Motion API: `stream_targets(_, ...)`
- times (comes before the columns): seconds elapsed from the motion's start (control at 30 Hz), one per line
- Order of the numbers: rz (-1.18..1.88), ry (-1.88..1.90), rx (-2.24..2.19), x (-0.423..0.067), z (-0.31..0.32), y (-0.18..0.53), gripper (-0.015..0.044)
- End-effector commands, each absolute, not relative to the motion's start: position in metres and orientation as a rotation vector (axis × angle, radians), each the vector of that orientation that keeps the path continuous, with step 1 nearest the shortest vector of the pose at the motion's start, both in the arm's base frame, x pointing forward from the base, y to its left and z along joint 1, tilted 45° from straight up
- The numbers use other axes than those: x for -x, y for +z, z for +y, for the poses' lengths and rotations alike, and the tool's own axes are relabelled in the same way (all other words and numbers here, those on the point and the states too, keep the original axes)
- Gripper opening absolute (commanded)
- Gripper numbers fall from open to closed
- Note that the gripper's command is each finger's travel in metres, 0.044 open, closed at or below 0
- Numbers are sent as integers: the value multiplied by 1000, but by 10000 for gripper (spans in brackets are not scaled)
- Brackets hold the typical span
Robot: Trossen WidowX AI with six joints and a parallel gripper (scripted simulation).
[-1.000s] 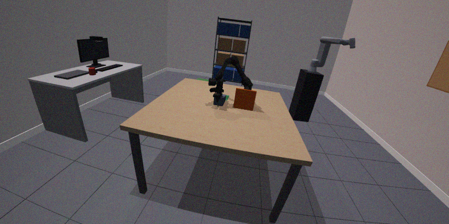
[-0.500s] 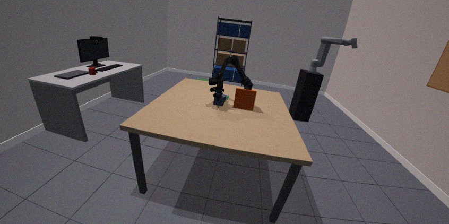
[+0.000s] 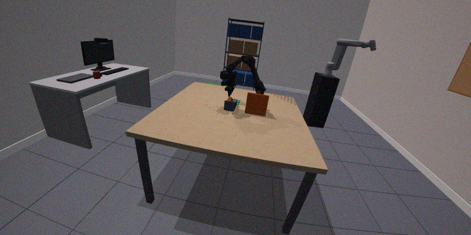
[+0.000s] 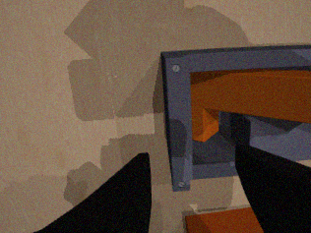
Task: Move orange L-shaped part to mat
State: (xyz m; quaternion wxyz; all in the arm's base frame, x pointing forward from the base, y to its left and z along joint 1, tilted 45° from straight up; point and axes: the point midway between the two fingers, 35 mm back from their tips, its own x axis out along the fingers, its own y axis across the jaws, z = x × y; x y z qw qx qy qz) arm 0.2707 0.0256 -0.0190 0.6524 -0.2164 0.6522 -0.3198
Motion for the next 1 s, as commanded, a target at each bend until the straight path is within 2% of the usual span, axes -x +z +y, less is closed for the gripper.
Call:
stream_targets(0.0, 1486, -735, 482, -269, 29, -12, 180)
stream_targets(0.9, 1489, -733, 492, -269, 27, -15, 180)
stream_targets(0.97, 1507, -703, 523, -269, 25, -13, 233)
